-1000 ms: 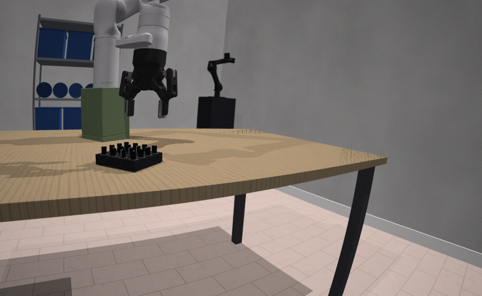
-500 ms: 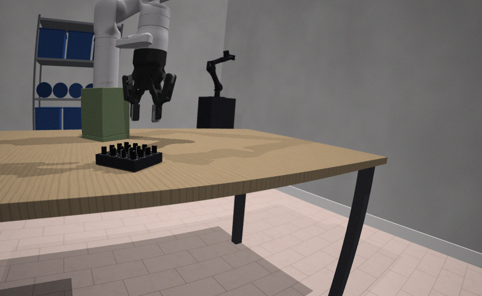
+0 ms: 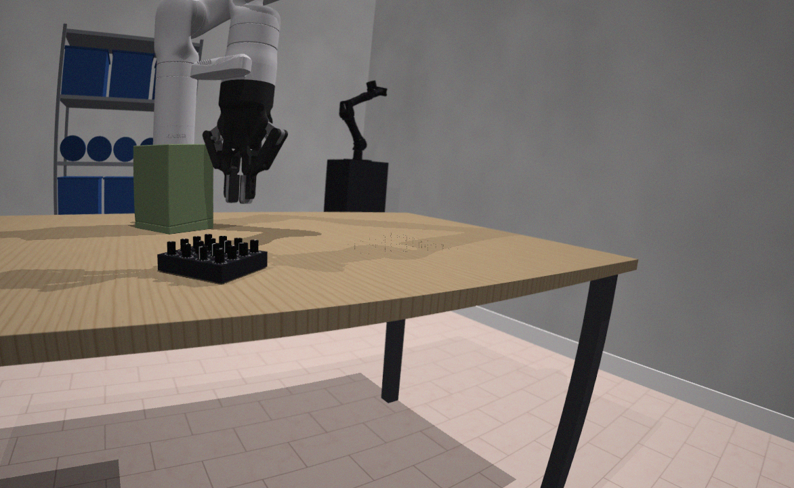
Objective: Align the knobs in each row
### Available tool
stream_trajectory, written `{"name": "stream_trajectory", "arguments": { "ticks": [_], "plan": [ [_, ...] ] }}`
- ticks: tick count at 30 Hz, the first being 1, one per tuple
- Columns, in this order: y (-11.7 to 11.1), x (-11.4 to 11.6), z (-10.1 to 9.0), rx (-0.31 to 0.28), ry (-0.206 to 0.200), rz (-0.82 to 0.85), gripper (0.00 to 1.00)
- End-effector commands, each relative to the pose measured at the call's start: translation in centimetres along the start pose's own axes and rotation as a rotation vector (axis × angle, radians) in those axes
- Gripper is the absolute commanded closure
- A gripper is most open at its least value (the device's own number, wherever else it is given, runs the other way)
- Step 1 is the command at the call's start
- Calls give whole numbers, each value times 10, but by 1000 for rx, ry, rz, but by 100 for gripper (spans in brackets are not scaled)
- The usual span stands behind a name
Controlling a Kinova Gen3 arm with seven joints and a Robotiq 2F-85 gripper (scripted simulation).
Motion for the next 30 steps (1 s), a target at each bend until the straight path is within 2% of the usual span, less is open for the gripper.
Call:
{"name": "stream_trajectory", "arguments": {
  "ticks": [1,30],
  "plan": [
    [0,-3,-2,0,-4,-1,81],
    [0,-3,5,0,-4,-10,81]
  ]
}}
Point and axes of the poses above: the point where the finger pads meet when closed, its own z axis out along the fingers, its own x axis across the jaws, y = z × x, the point moved 4 cm from there along -z, back along the fingers, and after that the axes turned 3 degrees about z, right-handed, at the moved point
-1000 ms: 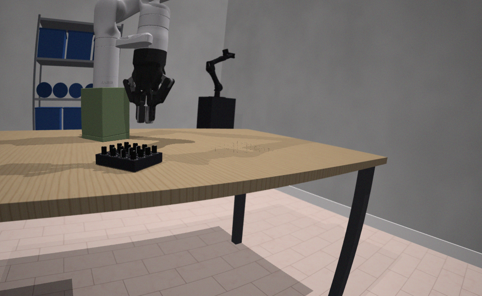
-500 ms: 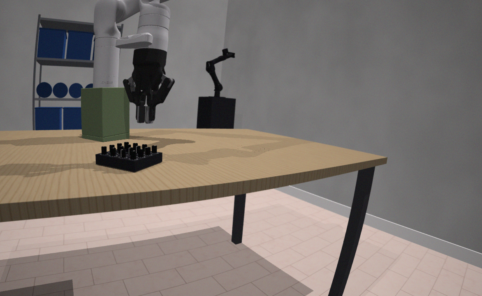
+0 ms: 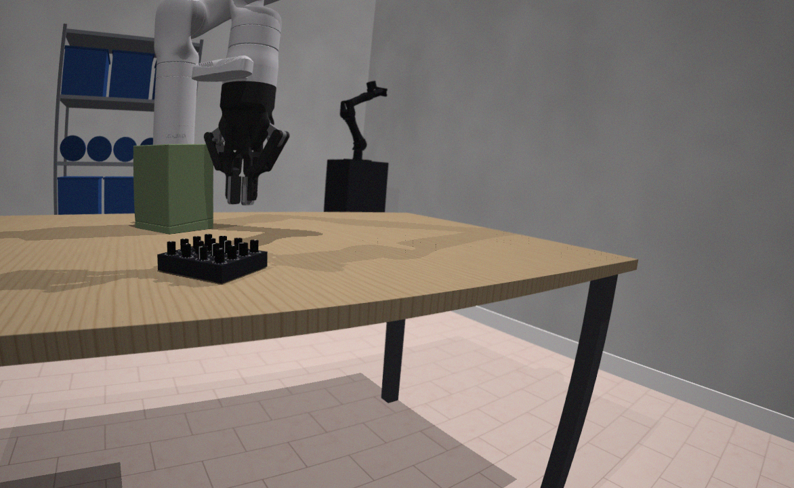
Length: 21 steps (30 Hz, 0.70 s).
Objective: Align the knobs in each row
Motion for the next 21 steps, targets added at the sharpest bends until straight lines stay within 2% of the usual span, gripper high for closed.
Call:
{"name": "stream_trajectory", "arguments": {
  "ticks": [1,21],
  "plan": [
    [-1,-2,4,3,-2,-8,81],
    [-1,-2,27,3,-2,-5,81]
  ]
}}
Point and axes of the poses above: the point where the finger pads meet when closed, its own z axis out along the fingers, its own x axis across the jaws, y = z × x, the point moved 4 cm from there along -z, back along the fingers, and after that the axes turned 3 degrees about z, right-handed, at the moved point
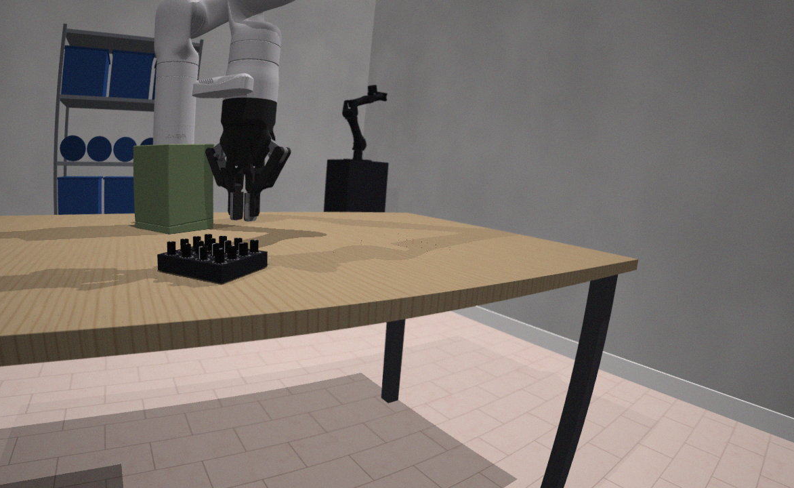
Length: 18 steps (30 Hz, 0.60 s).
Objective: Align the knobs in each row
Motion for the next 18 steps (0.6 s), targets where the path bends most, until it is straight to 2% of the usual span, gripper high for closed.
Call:
{"name": "stream_trajectory", "arguments": {
  "ticks": [1,18],
  "plan": [
    [-4,0,6,10,3,-7,81],
    [-4,0,18,10,3,-3,81]
  ]
}}
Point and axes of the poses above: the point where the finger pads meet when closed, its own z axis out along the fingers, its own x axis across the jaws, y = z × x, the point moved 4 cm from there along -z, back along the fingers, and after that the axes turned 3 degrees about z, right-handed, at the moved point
